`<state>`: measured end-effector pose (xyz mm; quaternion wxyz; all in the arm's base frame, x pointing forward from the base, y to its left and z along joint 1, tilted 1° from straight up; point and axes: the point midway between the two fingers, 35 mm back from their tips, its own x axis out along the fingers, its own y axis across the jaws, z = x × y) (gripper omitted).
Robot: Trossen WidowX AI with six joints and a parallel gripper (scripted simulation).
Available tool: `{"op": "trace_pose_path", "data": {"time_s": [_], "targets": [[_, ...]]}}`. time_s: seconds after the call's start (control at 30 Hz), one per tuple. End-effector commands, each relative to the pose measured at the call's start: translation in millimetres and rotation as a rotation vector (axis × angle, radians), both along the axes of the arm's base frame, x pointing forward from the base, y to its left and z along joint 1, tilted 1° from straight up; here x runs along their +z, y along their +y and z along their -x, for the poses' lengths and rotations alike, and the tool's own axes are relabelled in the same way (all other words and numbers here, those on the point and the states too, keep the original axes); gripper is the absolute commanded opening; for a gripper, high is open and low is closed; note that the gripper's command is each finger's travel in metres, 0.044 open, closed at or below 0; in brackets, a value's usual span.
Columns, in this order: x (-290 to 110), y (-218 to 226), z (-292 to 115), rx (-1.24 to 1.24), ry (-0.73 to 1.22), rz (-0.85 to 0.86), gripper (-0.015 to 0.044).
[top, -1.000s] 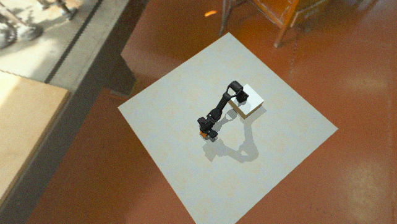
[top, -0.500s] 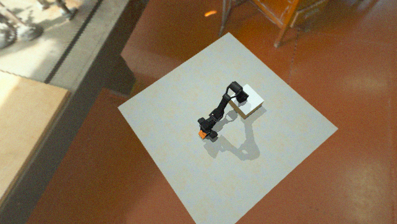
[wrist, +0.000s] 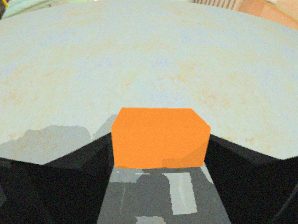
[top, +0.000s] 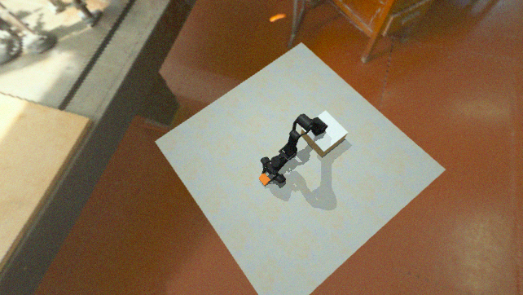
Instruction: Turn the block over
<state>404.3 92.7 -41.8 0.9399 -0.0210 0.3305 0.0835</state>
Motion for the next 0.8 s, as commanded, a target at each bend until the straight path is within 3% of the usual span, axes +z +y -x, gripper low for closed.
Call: {"op": "trace_pose_path", "data": {"time_s": [0.0,0.77], "targets": [[-9.1,-1.5,5.3,-0.001,-0.030,0.000,0.0000],[-3.3,-5.7,22.9,-0.008,-0.280,-0.046,0.0000]]}}
